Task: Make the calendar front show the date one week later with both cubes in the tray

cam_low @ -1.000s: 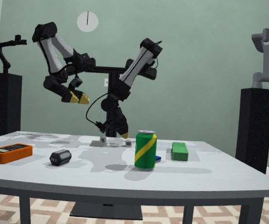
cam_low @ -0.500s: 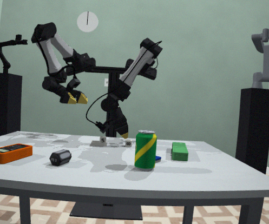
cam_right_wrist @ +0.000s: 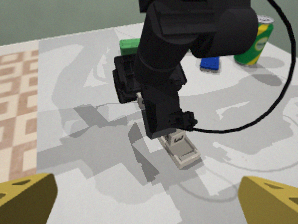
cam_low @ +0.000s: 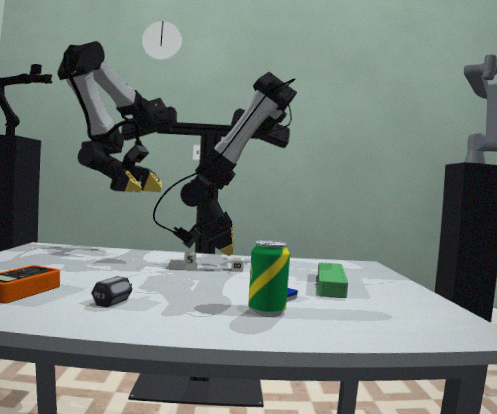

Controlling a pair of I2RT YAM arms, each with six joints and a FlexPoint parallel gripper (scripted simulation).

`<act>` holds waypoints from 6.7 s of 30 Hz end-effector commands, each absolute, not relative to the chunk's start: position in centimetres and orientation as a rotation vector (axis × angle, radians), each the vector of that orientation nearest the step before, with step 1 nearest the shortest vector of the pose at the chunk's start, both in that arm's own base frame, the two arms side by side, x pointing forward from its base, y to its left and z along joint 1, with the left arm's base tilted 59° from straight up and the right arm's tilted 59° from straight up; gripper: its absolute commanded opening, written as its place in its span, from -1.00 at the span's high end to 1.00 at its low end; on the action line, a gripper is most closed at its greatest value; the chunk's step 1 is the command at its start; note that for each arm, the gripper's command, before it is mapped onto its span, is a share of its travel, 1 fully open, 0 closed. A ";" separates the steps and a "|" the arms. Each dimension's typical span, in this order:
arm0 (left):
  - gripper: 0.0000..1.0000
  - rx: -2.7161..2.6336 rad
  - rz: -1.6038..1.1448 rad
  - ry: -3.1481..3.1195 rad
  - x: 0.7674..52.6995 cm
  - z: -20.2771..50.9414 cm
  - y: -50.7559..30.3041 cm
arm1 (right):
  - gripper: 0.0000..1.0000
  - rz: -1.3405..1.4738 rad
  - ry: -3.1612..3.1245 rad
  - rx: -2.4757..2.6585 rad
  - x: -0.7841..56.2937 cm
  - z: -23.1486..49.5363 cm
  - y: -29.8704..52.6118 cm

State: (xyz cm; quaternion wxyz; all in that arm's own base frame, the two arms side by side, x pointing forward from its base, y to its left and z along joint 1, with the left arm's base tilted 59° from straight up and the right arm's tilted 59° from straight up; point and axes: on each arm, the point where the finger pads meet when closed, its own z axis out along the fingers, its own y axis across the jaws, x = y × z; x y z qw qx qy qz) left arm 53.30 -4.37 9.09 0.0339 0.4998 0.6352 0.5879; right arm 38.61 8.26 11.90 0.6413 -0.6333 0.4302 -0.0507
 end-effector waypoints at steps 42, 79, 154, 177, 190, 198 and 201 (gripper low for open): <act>-0.01 1.492 1.843 1.929 55.3 8.7 -0.3 | -1.00 -0.125 0.944 -1.443 38.1 13.0 8.6; -0.09 1.546 1.730 1.869 53.4 11.8 -5.0 | -1.00 -0.125 0.944 -1.443 38.1 13.0 8.6; 0.59 1.639 1.712 1.875 53.9 10.6 -3.3 | -1.00 -0.125 0.944 -1.443 38.1 13.0 8.6; 0.59 1.529 1.054 1.504 55.1 13.6 -6.0 | -1.00 -0.125 0.944 -1.443 38.1 13.0 8.6; 0.59 1.472 0.622 1.294 54.2 12.1 -5.6 | -1.00 -0.125 0.944 -1.443 38.1 13.0 8.6; 0.59 1.378 0.353 1.117 53.8 12.7 -4.9 | -1.00 -0.125 0.944 -1.443 38.1 13.0 8.6; 0.59 1.338 0.253 1.056 53.7 12.6 -4.3 | -1.00 -0.125 0.944 -1.443 38.1 13.0 8.6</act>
